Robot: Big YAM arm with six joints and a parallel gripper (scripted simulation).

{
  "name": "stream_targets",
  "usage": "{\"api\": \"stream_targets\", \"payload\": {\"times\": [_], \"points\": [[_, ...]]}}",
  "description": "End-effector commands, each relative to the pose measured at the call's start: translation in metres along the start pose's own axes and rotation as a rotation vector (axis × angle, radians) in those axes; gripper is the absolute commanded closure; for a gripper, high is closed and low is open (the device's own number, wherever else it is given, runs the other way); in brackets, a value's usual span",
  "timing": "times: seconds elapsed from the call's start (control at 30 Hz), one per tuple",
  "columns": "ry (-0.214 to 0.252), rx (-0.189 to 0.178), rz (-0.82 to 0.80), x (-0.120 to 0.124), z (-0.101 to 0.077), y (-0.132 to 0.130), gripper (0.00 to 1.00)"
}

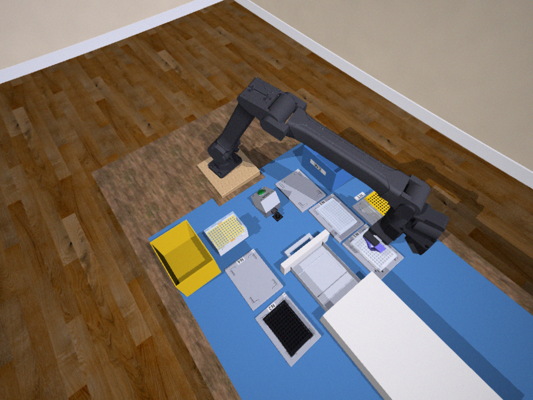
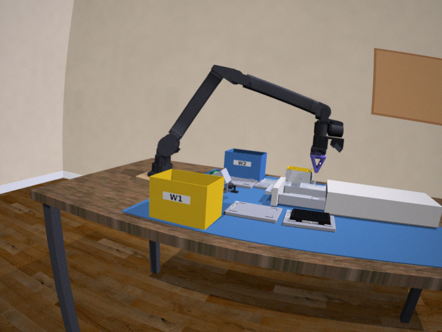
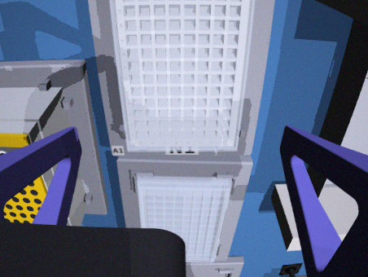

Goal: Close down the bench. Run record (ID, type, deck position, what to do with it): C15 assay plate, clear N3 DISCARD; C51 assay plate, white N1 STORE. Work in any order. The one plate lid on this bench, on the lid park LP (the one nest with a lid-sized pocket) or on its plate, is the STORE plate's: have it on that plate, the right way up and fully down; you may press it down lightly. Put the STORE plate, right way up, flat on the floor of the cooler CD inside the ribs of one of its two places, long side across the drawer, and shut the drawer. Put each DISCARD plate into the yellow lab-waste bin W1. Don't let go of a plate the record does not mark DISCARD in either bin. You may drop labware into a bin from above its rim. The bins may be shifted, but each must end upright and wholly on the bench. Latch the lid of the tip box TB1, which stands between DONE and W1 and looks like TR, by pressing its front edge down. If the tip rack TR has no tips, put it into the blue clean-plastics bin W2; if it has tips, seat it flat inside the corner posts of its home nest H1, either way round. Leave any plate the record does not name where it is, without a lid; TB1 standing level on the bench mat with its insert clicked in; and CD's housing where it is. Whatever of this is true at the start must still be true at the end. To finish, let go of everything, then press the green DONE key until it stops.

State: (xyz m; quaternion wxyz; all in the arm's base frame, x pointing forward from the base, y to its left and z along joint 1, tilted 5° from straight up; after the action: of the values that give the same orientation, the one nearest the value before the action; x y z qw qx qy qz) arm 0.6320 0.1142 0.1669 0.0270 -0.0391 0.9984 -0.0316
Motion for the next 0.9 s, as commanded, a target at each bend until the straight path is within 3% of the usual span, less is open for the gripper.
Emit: {"api": "stream_targets", "payload": {"times": [0.0,0.4,0.47,0.5,0.63,0.87], "points": [[-0.027,-0.003,0.007,-0.01,0.001,-0.008,0.0],[-0.014,-0.002,0.006,-0.006,0.022,-0.008,0.0],[-0.014,-0.002,0.006,-0.006,0.022,-0.008,0.0],[-0.062,-0.007,0.01,-0.02,0.005,-0.008,0.0],[-0.014,-0.002,0.006,-0.006,0.029,-0.008,0.0],[-0.026,-0.003,0.007,-0.01,0.034,-0.008,0.0]]}}
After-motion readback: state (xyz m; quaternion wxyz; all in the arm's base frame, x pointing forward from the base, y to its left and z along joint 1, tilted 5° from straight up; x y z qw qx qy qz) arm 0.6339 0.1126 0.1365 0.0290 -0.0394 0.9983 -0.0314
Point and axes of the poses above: the point where the finger pads meet when closed, its own z axis out along the fingers, its own y axis across the jaws, x = y × z, the point moved 6 cm from there along -z, back along the fingers, and after that the axes turned 11 degrees about -z, right-handed, at the moved point
